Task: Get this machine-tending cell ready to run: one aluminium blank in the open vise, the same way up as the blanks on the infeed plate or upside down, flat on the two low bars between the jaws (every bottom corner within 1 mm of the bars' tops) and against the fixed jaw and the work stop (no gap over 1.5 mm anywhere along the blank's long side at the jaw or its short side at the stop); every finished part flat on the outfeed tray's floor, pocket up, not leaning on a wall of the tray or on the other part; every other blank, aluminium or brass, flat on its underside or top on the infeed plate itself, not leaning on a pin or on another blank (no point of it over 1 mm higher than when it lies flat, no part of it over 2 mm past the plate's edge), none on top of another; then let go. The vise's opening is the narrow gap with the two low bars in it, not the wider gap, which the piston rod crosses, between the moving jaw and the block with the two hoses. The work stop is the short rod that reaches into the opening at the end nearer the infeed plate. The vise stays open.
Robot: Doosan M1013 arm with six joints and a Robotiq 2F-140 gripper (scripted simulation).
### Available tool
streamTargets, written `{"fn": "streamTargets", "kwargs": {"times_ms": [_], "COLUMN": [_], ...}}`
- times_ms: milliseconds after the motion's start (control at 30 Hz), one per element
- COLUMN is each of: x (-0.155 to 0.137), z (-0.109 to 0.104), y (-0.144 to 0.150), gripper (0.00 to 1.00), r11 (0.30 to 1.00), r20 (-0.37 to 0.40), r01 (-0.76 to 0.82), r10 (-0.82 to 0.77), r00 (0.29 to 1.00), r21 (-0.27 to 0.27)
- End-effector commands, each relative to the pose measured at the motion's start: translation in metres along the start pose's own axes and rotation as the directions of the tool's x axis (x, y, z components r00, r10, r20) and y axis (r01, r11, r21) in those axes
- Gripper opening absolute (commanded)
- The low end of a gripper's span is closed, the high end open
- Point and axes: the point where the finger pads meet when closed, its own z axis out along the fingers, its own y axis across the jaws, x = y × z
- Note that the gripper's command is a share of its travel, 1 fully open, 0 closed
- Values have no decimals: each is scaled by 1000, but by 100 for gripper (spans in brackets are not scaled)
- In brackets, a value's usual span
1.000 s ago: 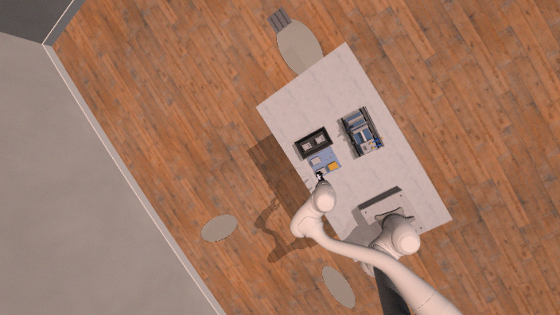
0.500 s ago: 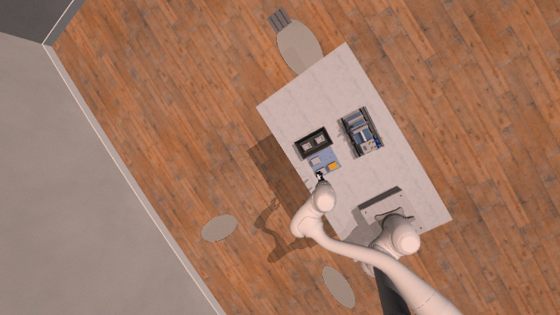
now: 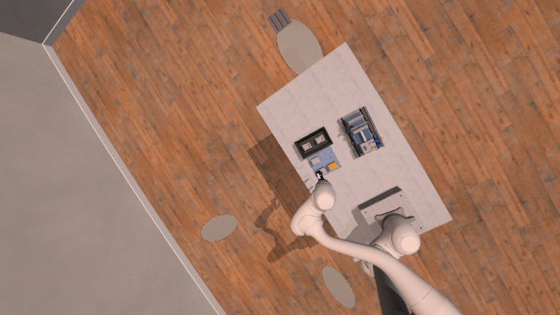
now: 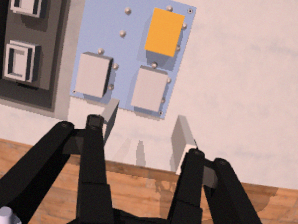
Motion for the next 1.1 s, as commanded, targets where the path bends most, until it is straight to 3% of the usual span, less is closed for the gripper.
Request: {"fn": "streamTargets", "kwargs": {"times_ms": [0,433,1067], "x": [0,0,0], "z": [6,56,106], "y": [0,0,0], "gripper": [40,40,40], "r11": [1000,1000,1000], "r20": [0,0,0], "r01": [0,0,0], "r10": [0,0,0], "r00": [1000,1000,1000], "r21": [0,0,0]}}
